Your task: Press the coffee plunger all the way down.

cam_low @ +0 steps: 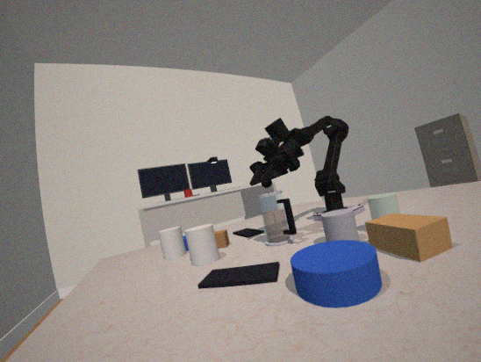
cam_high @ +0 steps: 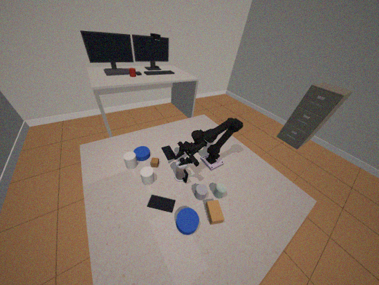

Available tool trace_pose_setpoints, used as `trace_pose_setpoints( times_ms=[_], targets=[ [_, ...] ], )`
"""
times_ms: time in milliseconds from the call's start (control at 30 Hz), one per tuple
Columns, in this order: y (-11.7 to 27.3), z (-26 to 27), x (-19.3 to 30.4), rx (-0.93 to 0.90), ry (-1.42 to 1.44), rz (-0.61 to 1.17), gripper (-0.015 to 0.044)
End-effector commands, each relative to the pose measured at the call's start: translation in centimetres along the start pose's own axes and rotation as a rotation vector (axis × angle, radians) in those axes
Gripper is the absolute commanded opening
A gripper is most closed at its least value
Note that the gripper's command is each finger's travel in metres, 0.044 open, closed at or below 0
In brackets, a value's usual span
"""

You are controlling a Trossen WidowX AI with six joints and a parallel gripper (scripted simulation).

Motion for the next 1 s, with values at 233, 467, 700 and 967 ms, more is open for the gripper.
trace_pose_setpoints(
  times_ms=[233, 467, 700, 967],
  targets=[
    [0.0, 0.0, 0.0, 0.0, 0.0, 0.001, 0.044],
    [3.6, -0.6, -3.6, 0.001, -0.005, 0.011, 0.044],
    [6.5, -0.8, -5.2, 0.001, -0.008, 0.019, 0.044],
    [6.5, -0.8, -5.1, 0.001, -0.008, 0.019, 0.044]
  ],
)
Point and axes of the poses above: the point midway between the two fingers, 35 mm back from their tips, its own y axis back along the fingers, its own z axis across the jaws, x = y × z, the point moved 10 cm from there along y, back along the fingers, and after that the axes turned 6 degrees about y, right-handed, at the moved point
